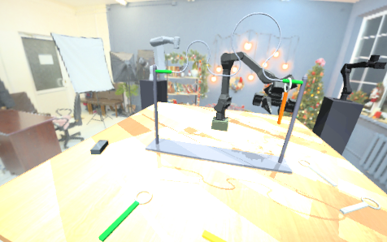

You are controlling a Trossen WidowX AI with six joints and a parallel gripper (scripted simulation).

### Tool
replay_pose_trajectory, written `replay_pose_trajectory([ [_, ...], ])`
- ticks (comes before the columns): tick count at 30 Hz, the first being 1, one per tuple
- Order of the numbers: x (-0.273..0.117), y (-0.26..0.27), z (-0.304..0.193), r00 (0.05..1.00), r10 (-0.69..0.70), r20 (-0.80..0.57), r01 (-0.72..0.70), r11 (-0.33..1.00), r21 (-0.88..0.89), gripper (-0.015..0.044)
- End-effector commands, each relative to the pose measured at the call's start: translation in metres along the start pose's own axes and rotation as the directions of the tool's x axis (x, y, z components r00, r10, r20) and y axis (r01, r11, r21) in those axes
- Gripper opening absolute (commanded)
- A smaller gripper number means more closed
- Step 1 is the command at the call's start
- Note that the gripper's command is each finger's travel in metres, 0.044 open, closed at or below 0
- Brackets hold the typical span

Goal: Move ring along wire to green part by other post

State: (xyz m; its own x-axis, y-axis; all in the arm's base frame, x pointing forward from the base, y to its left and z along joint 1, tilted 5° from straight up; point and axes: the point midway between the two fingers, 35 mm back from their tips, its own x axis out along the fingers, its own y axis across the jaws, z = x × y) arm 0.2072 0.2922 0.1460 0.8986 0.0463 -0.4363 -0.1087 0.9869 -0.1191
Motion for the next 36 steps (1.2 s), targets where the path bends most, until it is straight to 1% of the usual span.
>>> replay_pose_trajectory([
  [1,-0.016,0.0,0.004,1.0,0.0,0.01,-0.001,1.0,0.013,0.016],
  [5,-0.027,-0.001,0.004,1.0,0.0,0.013,0.0,1.0,0.013,0.016],
  [36,-0.027,-0.001,0.004,1.0,0.0,0.013,0.0,1.0,0.013,0.016],
])
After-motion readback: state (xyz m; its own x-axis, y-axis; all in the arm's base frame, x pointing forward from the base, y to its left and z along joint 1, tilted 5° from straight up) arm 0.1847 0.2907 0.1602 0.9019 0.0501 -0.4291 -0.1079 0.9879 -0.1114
